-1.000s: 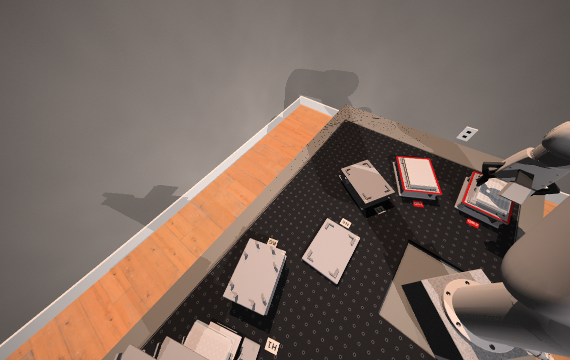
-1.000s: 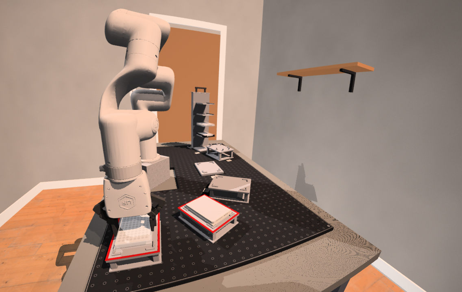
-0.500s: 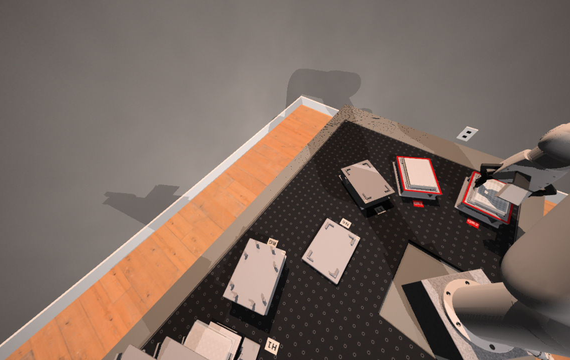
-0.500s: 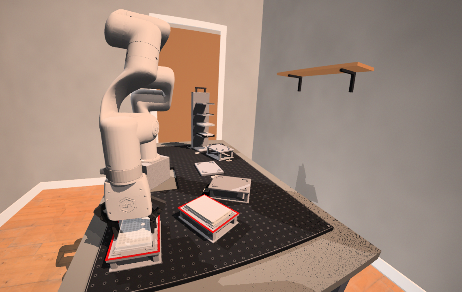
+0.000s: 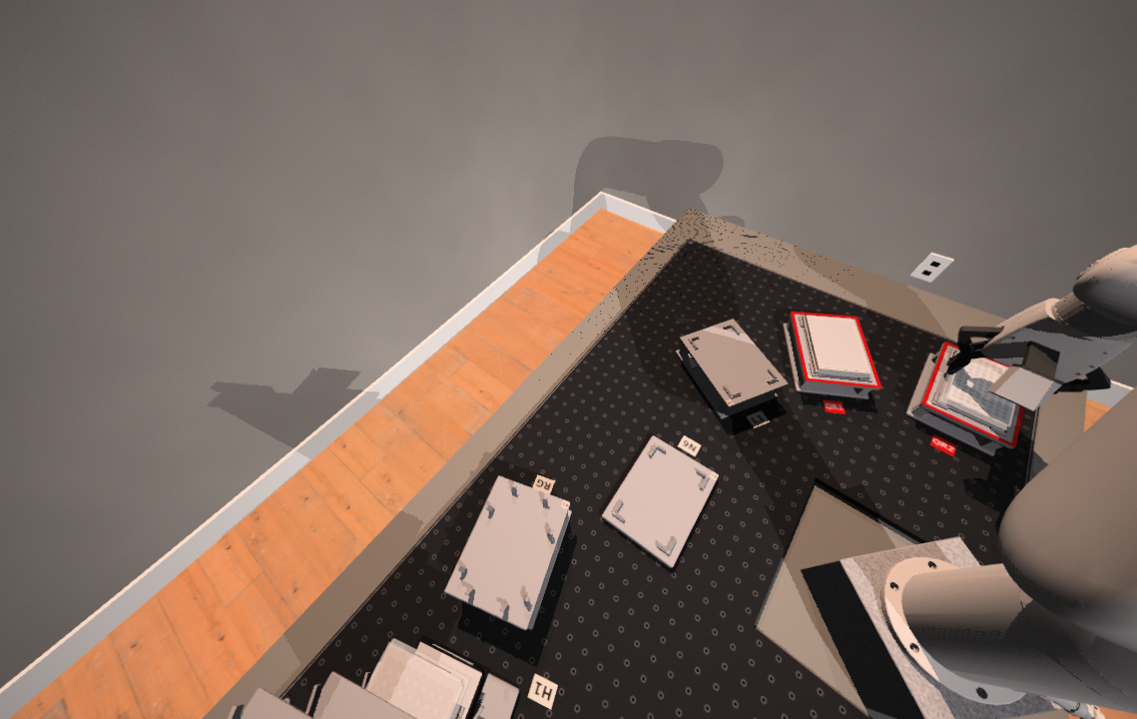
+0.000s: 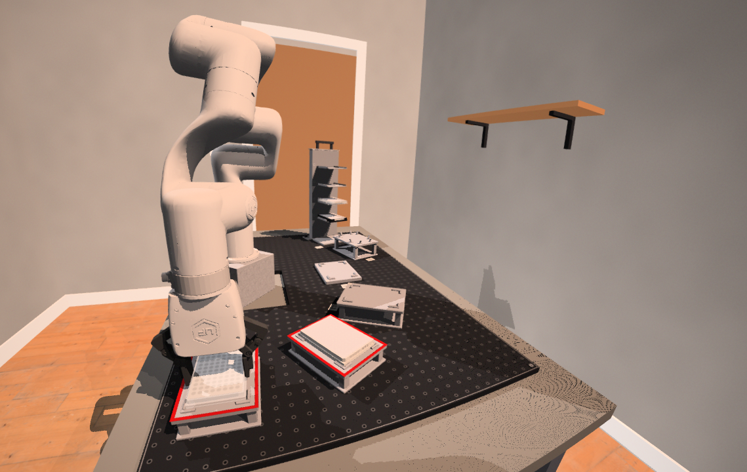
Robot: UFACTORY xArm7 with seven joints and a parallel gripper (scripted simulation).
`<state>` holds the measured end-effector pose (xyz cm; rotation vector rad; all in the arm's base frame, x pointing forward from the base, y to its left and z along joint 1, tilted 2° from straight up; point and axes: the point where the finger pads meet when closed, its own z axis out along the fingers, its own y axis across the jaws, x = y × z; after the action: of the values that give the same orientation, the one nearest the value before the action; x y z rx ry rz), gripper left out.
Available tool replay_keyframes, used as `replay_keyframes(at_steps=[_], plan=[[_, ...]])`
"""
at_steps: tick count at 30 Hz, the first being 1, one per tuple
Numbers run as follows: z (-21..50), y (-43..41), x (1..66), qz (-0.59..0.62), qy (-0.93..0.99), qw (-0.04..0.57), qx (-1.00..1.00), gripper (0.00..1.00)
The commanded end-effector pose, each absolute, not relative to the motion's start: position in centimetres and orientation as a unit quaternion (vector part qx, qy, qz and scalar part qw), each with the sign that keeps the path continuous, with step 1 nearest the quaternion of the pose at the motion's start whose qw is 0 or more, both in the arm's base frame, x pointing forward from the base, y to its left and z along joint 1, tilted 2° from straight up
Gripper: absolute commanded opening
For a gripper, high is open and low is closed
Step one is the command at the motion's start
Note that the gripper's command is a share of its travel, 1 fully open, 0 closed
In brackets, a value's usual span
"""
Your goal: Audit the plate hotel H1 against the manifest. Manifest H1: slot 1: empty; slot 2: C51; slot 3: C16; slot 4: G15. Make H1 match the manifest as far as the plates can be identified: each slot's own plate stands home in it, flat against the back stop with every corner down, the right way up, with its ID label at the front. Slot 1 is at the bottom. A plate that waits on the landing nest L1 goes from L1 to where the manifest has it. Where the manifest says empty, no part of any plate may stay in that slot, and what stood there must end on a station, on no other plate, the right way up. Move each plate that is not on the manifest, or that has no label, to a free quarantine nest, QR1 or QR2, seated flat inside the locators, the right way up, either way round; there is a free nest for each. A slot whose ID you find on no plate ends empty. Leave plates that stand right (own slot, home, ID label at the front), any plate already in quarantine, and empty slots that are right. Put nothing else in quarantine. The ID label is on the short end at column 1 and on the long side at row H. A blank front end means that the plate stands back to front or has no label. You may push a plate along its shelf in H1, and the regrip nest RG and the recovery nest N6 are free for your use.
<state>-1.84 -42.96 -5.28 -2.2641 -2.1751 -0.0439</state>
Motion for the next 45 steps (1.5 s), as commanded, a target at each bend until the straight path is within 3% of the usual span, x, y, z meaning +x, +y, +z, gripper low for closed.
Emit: replay_keyframes(at_steps=[1,45], plan=[[-5.2,-43.1,-1.9,-0.013,-0.693,-0.001,-0.721,1.00],[-3.7,-43.1,-1.9,-0.013,-0.693,-0.001,-0.721,1.00]])
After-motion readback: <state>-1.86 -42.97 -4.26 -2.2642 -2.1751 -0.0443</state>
